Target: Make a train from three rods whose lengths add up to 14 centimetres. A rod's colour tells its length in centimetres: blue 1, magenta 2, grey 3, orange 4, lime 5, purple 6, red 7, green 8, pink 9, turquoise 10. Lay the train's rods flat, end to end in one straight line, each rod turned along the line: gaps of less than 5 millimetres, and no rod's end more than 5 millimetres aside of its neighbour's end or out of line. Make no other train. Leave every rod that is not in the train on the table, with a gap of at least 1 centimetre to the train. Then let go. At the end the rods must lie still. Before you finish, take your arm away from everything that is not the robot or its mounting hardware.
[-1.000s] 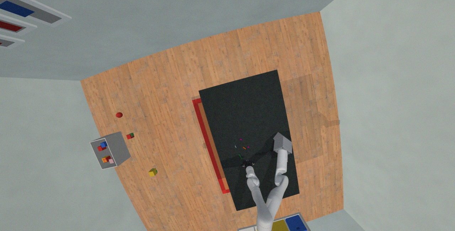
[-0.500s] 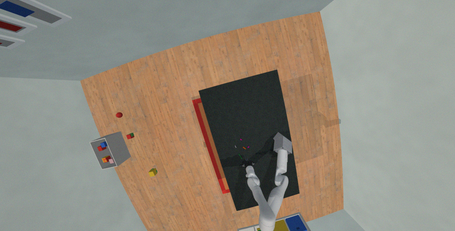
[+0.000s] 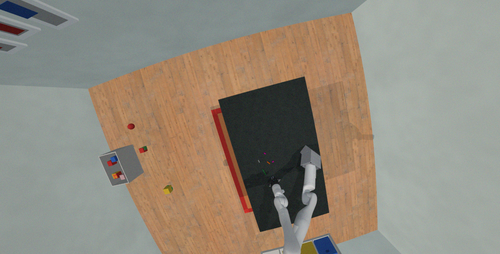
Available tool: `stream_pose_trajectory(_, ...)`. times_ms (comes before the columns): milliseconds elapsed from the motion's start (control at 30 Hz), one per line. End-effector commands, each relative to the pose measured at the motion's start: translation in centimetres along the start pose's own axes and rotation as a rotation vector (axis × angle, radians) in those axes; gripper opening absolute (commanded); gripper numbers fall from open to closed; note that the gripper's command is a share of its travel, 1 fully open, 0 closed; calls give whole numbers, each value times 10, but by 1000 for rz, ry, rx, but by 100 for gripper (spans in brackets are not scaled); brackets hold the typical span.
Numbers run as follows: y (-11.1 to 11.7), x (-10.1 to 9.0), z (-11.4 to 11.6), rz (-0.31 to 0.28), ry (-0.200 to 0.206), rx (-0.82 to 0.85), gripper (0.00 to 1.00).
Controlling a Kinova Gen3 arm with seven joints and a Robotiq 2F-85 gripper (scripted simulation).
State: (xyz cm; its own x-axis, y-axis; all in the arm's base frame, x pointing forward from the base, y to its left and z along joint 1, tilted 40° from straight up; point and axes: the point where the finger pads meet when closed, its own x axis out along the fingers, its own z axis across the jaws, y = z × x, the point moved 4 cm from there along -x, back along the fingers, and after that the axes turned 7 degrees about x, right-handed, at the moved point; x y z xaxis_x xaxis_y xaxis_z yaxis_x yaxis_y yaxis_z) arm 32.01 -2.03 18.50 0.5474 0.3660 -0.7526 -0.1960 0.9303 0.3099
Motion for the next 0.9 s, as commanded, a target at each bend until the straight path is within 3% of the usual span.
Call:
stream_pose_trajectory(0, 14, 0, -1, -14, 16, -166, 5)
stream_pose_trajectory(167, 24, 0, -2, -10, 11, -320, 5)
stream_pose_trajectory(867, 24, 1, -2, -8, 12, -320, 5)
